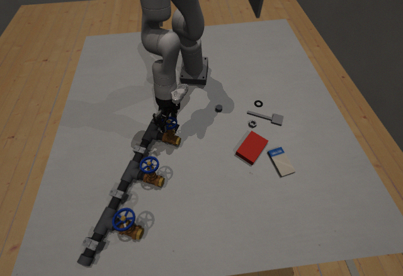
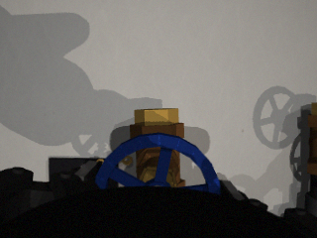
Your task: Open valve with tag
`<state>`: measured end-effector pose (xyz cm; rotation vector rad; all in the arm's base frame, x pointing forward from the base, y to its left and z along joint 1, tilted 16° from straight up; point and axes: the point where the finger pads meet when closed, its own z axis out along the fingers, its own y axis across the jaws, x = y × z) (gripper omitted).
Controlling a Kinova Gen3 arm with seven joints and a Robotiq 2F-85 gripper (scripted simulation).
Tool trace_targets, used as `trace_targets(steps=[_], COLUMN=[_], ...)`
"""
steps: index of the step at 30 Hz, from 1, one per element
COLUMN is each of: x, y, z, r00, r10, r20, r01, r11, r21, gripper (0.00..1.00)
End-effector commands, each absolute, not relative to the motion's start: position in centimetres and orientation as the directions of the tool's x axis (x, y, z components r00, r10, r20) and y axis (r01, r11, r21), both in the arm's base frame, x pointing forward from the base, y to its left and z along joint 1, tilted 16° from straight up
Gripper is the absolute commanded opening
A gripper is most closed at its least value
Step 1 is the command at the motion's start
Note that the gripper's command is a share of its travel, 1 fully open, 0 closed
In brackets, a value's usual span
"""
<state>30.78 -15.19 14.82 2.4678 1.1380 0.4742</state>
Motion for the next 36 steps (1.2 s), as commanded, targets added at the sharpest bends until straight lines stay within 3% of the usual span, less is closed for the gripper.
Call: trace_targets(steps=[1,16,36], x=[30.80,30.80,30.80], y=[-15.20,-15.20,-15.20], z=[14.83,14.83,14.83], r00=[0.596,0.418,-0.057], r10=[0.793,0.908,0.967], r20=[0.128,0.009,-0.250], r01=[0.665,0.789,0.891], r11=[-0.576,-0.368,0.162], r21=[0.475,0.492,0.424], gripper=[0.71,0.71,0.71])
